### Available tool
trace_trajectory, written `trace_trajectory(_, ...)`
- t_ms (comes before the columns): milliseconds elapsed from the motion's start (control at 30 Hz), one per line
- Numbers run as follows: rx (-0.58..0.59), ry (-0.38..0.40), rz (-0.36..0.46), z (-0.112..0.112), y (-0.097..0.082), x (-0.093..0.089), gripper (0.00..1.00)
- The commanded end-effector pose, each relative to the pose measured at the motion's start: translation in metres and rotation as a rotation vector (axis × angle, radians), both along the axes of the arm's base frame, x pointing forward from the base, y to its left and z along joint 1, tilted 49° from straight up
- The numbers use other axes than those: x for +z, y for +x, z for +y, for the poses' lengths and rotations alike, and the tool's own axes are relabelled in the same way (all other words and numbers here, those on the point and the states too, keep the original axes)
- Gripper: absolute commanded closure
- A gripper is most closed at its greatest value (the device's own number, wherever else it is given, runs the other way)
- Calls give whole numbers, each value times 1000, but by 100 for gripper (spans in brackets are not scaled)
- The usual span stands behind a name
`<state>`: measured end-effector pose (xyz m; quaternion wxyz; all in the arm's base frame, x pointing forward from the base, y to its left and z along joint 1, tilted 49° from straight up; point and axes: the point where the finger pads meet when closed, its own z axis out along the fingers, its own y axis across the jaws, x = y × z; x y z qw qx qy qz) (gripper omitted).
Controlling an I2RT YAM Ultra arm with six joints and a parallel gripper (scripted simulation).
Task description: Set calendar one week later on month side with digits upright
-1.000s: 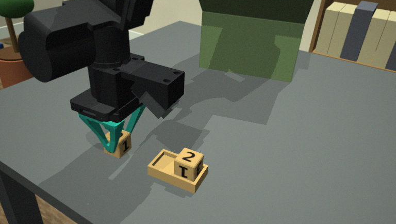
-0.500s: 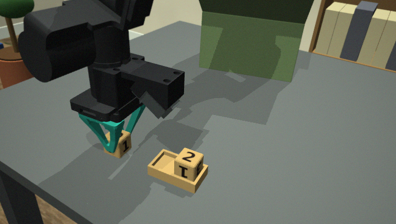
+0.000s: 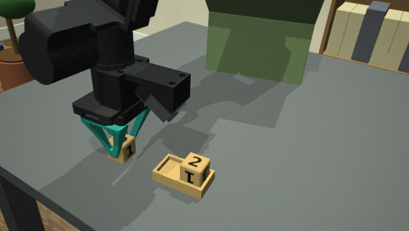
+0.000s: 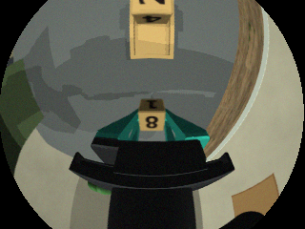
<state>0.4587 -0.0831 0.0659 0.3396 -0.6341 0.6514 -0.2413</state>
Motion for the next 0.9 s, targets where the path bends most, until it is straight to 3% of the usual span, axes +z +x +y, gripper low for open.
trace_trajectory(0, -2, -1, -8, -1, 1, 3, 65)
trace_trajectory(233, -2, -1, -8, -1, 1, 3, 53)
trace_trajectory(867, -2, -1, -8, -2, -7, 10, 53)
